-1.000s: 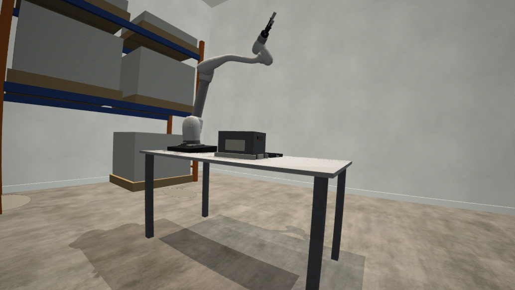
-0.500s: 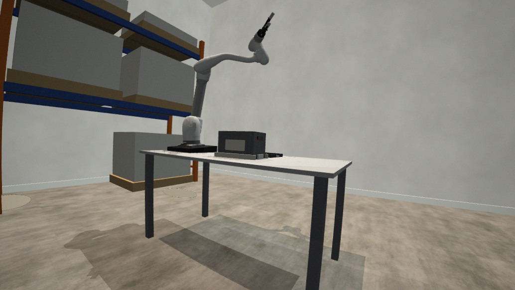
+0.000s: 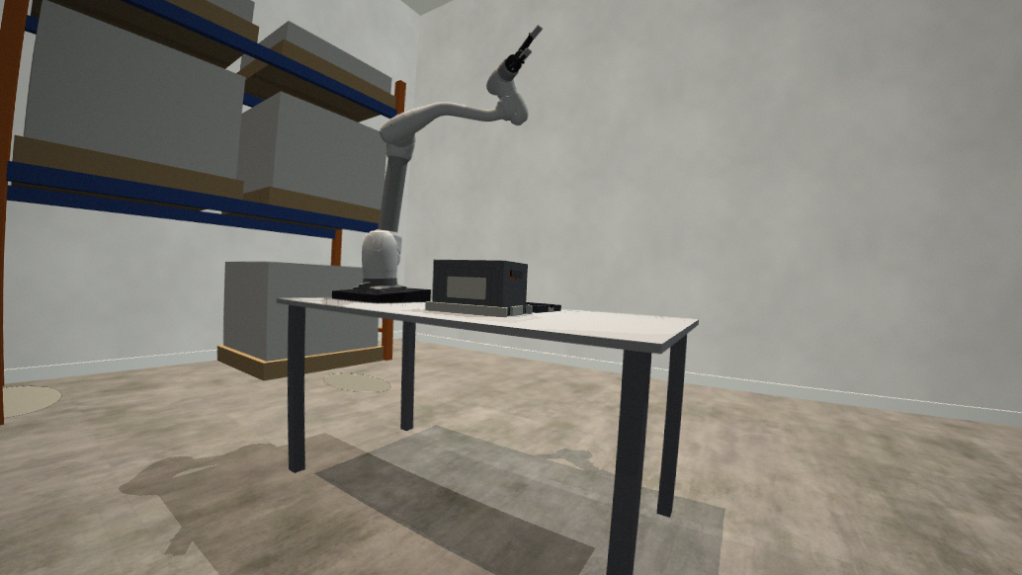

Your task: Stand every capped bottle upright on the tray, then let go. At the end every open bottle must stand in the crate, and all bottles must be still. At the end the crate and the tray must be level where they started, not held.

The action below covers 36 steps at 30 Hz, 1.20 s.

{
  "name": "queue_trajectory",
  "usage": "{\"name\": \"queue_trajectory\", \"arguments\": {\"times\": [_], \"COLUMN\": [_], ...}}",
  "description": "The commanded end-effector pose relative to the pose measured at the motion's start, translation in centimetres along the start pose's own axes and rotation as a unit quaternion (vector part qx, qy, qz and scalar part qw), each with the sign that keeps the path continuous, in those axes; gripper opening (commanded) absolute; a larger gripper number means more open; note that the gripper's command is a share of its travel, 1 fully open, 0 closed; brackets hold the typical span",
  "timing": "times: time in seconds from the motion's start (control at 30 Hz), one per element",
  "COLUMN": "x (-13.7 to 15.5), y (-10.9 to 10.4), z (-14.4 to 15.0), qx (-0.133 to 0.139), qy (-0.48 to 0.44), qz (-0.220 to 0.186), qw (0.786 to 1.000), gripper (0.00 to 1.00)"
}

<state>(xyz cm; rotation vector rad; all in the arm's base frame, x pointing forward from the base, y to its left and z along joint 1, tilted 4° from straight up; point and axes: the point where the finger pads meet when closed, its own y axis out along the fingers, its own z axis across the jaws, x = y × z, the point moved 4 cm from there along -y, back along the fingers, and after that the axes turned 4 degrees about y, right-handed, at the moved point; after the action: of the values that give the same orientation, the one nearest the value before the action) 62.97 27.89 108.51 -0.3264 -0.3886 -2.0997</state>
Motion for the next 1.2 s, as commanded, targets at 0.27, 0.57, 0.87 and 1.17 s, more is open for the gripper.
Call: {"name": "queue_trajectory", "arguments": {"times": [0.27, 0.57, 0.87, 1.17], "x": [1.5, 2.4, 3.7, 4.5], "y": [0.9, 1.5, 2.4, 3.2], "z": [-2.7, -4.4, -6.7, -8.4], "qx": [-0.061, -0.099, -0.150, -0.188], "qy": [-0.007, -0.012, -0.018, -0.022], "qz": [0.029, 0.048, 0.072, 0.091], "qw": [0.998, 0.994, 0.986, 0.978], "gripper": [1.00, 1.00, 1.00, 1.00]}}
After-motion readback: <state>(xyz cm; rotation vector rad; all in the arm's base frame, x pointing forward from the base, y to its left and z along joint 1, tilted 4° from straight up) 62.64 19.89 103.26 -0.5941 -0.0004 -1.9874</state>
